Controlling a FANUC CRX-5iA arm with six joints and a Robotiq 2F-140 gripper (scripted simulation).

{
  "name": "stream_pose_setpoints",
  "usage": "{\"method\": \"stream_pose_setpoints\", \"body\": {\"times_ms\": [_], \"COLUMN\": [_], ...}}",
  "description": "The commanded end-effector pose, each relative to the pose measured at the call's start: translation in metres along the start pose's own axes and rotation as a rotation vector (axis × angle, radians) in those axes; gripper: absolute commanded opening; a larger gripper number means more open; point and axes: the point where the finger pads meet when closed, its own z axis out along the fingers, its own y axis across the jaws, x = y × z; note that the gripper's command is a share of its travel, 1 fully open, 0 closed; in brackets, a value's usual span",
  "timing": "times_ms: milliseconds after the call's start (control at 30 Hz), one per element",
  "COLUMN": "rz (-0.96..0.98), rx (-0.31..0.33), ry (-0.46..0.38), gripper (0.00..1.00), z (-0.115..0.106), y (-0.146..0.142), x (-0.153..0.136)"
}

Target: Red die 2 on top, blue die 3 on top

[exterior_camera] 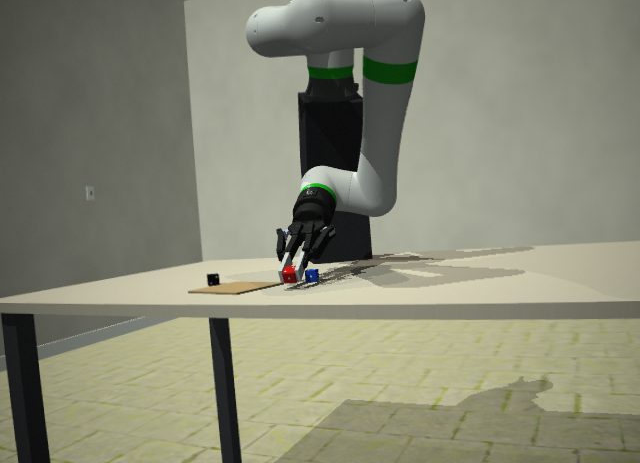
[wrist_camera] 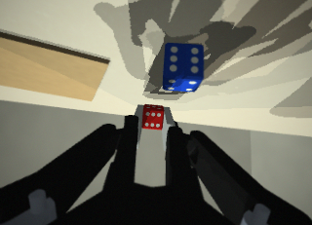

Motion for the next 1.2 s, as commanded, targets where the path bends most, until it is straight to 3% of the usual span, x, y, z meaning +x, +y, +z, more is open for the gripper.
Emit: {"method": "stream_pose_setpoints", "body": {"times_ms": [0, 1167], "rz": [0.0, 0.0], "rx": [0.0, 0.0], "ry": [0.0, 0.0], "gripper": [0.13, 0.13], "z": [0.0002, 0.0055], "y": [-0.0001, -0.0001], "x": [0.0004, 0.0103]}}
